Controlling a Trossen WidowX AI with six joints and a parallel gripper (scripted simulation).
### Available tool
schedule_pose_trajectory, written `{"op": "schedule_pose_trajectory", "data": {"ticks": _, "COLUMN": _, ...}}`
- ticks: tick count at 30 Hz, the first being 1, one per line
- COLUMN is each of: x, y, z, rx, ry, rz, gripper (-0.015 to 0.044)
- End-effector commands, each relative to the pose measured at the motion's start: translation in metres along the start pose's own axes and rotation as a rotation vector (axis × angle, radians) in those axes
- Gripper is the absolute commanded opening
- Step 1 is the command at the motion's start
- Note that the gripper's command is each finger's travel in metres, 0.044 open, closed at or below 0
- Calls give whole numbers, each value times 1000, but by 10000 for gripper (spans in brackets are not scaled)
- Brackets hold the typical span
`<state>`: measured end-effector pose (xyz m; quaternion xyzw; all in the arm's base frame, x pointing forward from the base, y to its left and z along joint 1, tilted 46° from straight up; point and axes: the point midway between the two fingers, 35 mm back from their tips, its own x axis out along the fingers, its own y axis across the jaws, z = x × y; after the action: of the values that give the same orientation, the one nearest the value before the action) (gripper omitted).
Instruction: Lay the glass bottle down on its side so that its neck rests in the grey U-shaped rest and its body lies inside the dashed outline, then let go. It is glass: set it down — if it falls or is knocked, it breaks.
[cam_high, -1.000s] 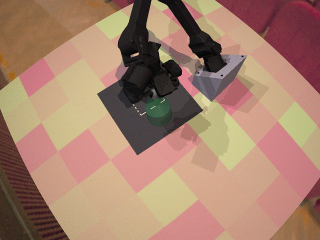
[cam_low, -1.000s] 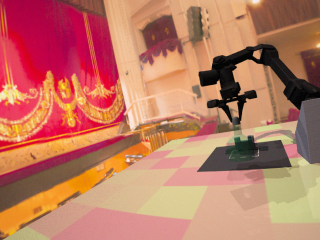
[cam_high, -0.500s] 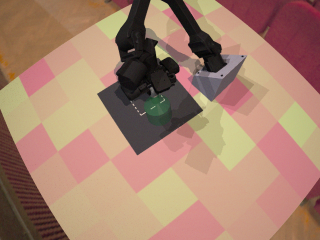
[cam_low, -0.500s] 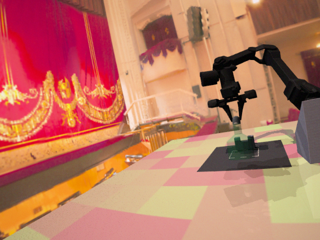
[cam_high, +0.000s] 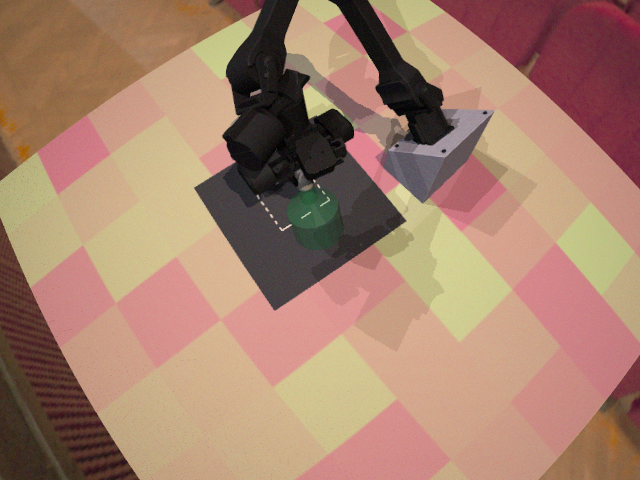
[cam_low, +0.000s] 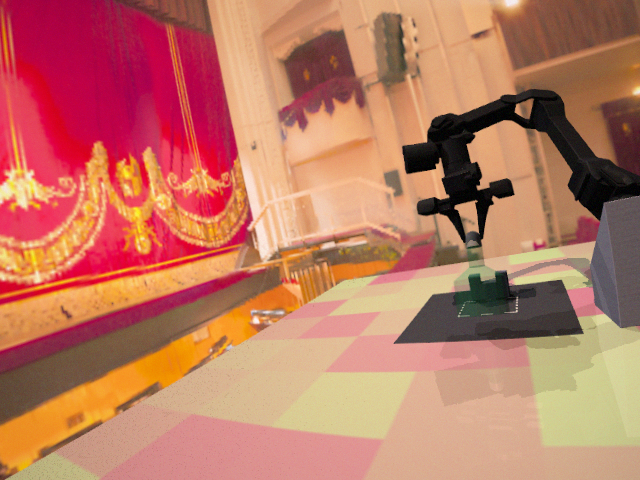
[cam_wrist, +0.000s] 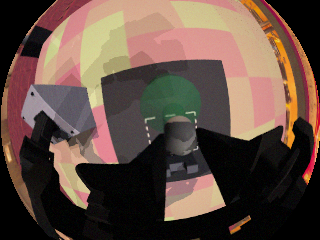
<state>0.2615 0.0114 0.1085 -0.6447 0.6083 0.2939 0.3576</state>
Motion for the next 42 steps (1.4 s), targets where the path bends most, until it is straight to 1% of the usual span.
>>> {"op": "schedule_pose_trajectory", "data": {"ticks": 1, "x": -1, "y": 1, "z": -10, "rx": 1, "ry": 10, "rz": -1, "gripper": 121}}
{"op": "schedule_pose_trajectory", "data": {"ticks": 42, "x": -1, "y": 0, "z": -42, "rx": -23, "ry": -95, "rz": 7, "gripper": 121}}
